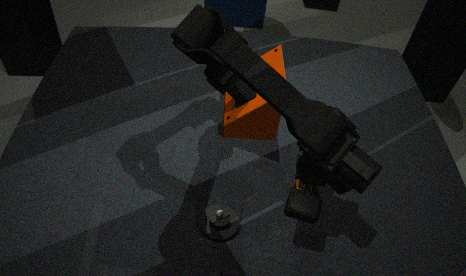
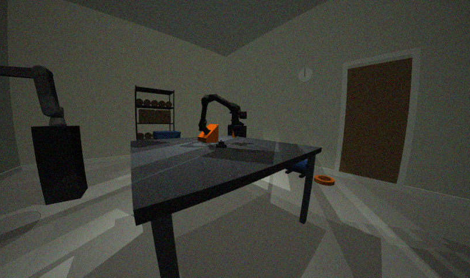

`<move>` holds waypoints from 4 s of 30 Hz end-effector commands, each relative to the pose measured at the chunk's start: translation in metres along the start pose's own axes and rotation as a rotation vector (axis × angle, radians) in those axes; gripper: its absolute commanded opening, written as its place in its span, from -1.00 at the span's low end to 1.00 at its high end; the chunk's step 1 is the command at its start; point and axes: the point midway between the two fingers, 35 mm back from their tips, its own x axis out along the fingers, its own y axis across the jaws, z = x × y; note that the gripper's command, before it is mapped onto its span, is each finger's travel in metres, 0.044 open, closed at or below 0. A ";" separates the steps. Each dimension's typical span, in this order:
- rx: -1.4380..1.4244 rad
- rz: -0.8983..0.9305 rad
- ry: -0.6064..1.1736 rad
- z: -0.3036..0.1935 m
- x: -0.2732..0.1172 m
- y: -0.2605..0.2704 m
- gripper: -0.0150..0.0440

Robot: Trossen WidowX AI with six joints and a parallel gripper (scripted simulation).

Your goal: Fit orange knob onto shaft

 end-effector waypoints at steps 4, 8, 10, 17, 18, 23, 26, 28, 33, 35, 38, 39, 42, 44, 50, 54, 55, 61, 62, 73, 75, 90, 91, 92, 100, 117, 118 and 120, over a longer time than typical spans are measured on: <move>0.007 -0.002 -0.013 0.002 -0.025 -0.002 -0.49; 0.007 -0.001 -0.013 0.002 -0.038 -0.002 -0.49; 0.007 -0.001 -0.012 0.002 -0.045 -0.002 -0.49; 0.007 0.000 -0.010 0.001 -0.067 -0.001 -0.49; 0.007 0.000 -0.010 0.001 -0.071 -0.001 -0.49; 0.007 0.000 -0.010 0.000 -0.075 -0.001 -0.49; 0.006 0.000 -0.012 -0.005 -0.073 -0.006 -0.49; 0.005 0.001 -0.015 -0.010 -0.072 -0.011 -0.49; 0.004 0.001 -0.019 -0.021 -0.067 -0.021 -0.49; 0.003 0.001 -0.020 -0.026 -0.066 -0.025 -0.49; 0.003 0.001 -0.022 -0.034 -0.063 -0.031 -0.49; 0.003 0.001 -0.023 -0.036 -0.062 -0.033 -0.49; 0.002 0.001 -0.024 -0.044 -0.059 -0.038 -0.49; 0.002 0.001 -0.024 -0.049 -0.057 -0.042 -0.49; 0.002 0.000 -0.024 -0.065 -0.051 -0.052 -0.49; 0.003 -0.001 -0.023 -0.076 -0.047 -0.058 -0.49; 0.003 -0.001 -0.023 -0.079 -0.046 -0.059 -0.49; 0.003 -0.002 -0.019 -0.096 -0.040 -0.067 -0.49; 0.004 -0.003 -0.019 -0.099 -0.038 -0.068 -0.49; 0.006 -0.004 -0.006 -0.131 -0.026 -0.079 -0.49; 0.007 -0.005 -0.004 -0.137 -0.024 -0.080 -0.49; -0.160 -0.005 0.003 -0.149 -0.020 -0.083 -0.49; -0.191 -0.005 0.003 -0.149 -0.020 -0.084 -0.49; -0.222 -0.005 0.003 -0.149 -0.020 -0.084 -0.49; -0.448 -0.004 0.004 -0.150 -0.020 -0.086 -0.49; -0.467 -0.004 0.005 -0.149 0.006 -0.085 -0.49; -0.465 -0.004 0.005 -0.149 0.004 -0.086 -0.49; -0.462 -0.004 0.005 -0.149 0.002 -0.085 -0.49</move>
